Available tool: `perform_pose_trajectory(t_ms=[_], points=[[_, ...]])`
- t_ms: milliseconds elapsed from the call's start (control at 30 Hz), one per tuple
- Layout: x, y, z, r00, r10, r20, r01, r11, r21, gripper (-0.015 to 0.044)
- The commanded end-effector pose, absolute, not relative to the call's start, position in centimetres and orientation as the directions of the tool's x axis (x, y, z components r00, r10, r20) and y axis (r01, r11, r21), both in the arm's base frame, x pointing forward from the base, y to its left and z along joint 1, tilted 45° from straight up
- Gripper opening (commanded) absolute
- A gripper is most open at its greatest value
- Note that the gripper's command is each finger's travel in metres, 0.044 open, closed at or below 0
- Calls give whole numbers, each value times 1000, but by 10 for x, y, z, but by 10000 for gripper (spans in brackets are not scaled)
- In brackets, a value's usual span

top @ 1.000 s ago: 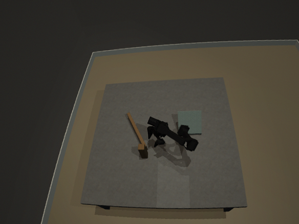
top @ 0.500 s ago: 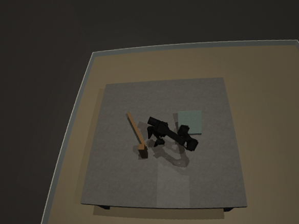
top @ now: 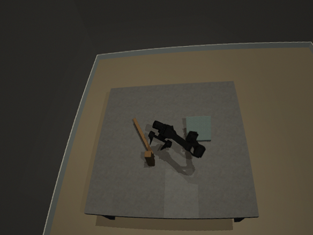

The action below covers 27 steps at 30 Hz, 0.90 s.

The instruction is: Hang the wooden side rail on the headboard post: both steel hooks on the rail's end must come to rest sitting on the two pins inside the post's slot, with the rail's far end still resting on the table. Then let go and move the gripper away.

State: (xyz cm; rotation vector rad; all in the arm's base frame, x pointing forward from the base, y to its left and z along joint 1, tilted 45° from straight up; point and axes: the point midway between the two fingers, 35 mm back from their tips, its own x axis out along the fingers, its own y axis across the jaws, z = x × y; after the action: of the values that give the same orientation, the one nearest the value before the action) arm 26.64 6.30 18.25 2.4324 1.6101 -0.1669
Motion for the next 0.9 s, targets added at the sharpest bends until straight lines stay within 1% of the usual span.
perform_pose_trajectory(t_ms=[0, 100, 167, 267, 333, 433, 567, 733, 833, 867], points=[[279, 56, 168, 413, 898, -152, 715, -216, 665, 440], [284, 54, 164, 418, 900, -125, 517, -122, 847, 440], [286, 52, 161, 420, 901, -108, 360, -56, 931, 440], [288, 50, 158, 419, 904, -84, 101, 45, 994, 440], [288, 49, 155, 418, 906, -69, -78, 111, 991, 440], [288, 47, 152, 413, 910, -47, -339, 201, 919, 440], [288, 45, 148, 409, 912, -28, -614, 297, 732, 440], [287, 43, 145, 403, 915, -14, -800, 359, 481, 440], [283, 45, 144, 387, 922, -1, -858, 361, 365, 440], [283, 45, 144, 385, 923, 0, -863, 360, 354, 440]])
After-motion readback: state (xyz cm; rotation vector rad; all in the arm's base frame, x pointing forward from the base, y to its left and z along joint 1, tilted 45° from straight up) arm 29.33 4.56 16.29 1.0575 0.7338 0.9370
